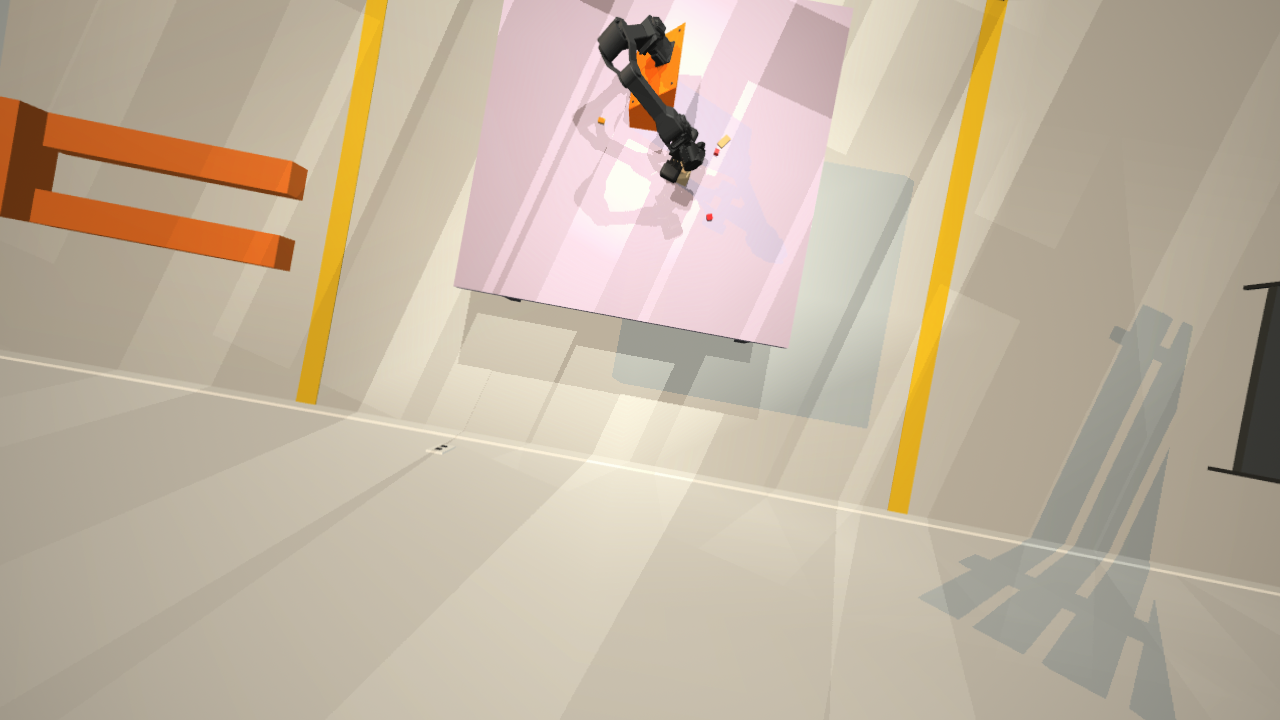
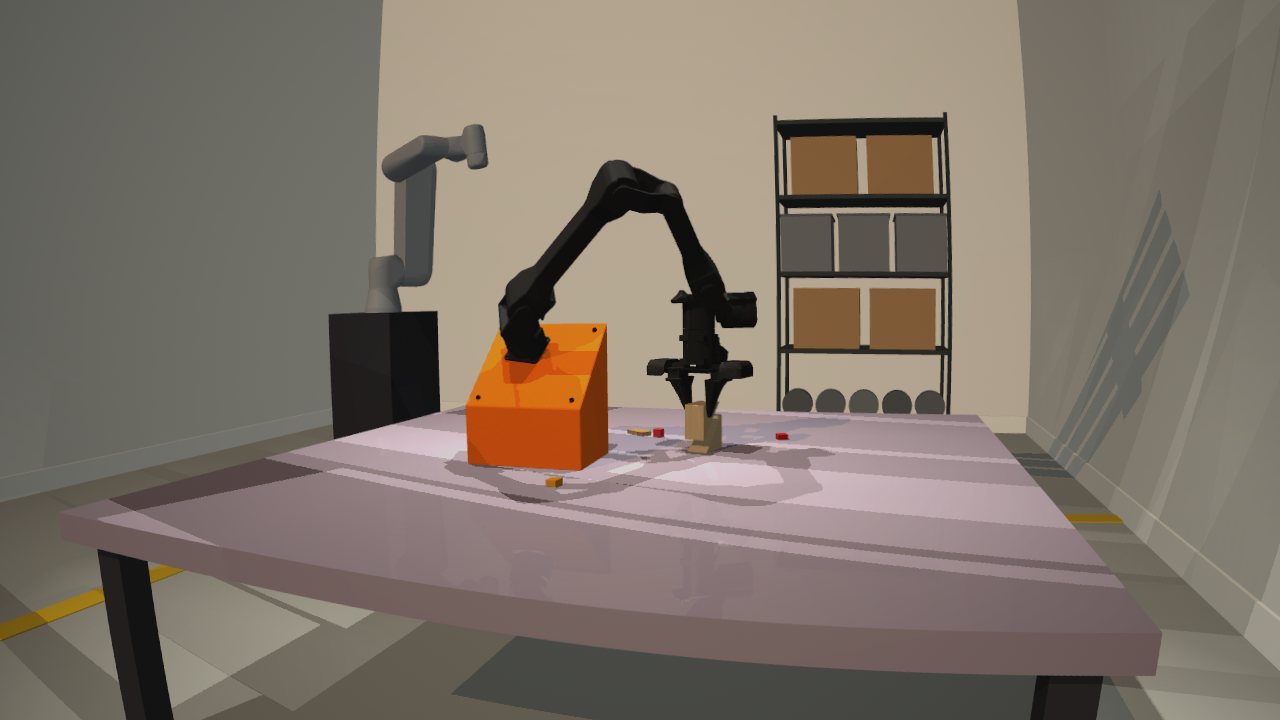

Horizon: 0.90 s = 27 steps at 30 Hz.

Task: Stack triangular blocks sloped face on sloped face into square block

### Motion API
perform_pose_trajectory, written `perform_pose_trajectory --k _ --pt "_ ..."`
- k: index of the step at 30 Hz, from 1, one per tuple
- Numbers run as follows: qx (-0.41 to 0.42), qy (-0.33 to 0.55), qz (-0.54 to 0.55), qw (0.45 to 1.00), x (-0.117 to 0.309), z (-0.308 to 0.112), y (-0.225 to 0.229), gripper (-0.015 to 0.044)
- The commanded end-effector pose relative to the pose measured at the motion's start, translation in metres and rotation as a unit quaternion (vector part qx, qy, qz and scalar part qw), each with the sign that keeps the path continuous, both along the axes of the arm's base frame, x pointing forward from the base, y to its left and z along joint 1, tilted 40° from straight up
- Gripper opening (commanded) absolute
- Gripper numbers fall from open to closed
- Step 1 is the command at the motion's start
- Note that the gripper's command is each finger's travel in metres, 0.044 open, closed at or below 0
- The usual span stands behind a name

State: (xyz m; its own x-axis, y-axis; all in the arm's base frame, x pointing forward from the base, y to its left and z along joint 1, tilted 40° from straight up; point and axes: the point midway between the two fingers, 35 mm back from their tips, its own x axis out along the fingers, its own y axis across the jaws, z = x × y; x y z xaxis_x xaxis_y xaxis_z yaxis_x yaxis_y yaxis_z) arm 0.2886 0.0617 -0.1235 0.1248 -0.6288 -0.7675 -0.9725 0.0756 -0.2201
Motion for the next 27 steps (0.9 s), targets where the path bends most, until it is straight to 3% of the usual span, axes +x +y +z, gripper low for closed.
perform_pose_trajectory --k 1,27 --pt "-0.004 0.001 0.003 1.0 0.0001 -0.0004 -0.0016 0.0" --pt "-0.006 0.0 0.006 1.0 0.001 -0.0034 -0.0024 0.0"
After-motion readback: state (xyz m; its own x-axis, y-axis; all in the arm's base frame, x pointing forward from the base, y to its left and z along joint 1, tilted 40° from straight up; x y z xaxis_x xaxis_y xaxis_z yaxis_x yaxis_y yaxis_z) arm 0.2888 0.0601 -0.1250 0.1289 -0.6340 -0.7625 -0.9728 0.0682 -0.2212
